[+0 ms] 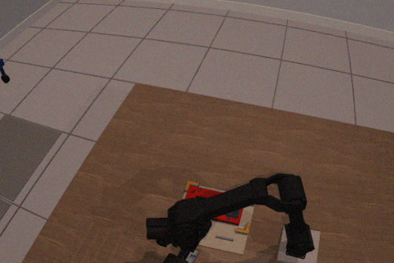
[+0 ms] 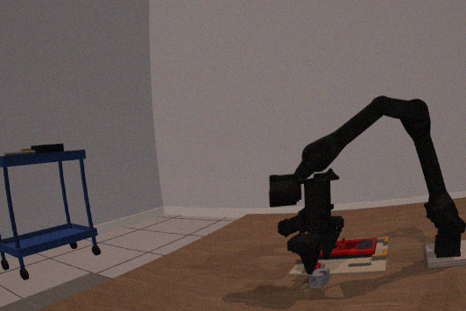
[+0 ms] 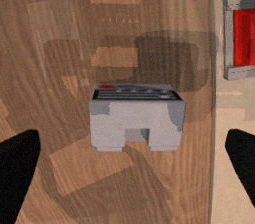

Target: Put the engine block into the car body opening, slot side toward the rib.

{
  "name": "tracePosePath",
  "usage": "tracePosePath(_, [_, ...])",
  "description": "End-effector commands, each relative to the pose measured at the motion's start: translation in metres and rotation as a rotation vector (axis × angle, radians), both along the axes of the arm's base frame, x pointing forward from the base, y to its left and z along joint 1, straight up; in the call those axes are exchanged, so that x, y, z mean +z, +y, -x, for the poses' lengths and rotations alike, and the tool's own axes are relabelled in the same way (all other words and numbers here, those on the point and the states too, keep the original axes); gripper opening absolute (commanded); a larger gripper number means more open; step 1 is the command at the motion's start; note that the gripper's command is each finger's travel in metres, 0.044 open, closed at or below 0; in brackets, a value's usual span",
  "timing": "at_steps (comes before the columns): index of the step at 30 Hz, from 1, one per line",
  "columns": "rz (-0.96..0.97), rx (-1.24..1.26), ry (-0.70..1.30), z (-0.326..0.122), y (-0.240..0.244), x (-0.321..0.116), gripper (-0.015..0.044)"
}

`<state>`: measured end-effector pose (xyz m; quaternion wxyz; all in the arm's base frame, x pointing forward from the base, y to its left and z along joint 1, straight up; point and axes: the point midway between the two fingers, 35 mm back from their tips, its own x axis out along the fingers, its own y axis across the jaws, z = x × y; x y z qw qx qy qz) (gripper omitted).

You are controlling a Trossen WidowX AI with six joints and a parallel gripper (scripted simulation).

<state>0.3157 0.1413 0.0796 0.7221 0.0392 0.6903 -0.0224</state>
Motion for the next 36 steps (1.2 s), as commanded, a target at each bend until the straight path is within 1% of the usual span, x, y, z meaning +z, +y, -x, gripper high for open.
tracePosePath(1, [0.001, 0.002, 0.010, 0.002, -0.001, -0.010, 0.0440])
tracePosePath(20, [0.001, 0.002, 0.010, 0.001, -0.001, -0.038, 0.0440])
tracePosePath(29, [0.001, 0.002, 0.010, 0.001, -0.001, -0.038, 0.0204])
tracePosePath(36, [0.001, 0.002, 0.010, 0.001, -0.001, -0.038, 0.0157])
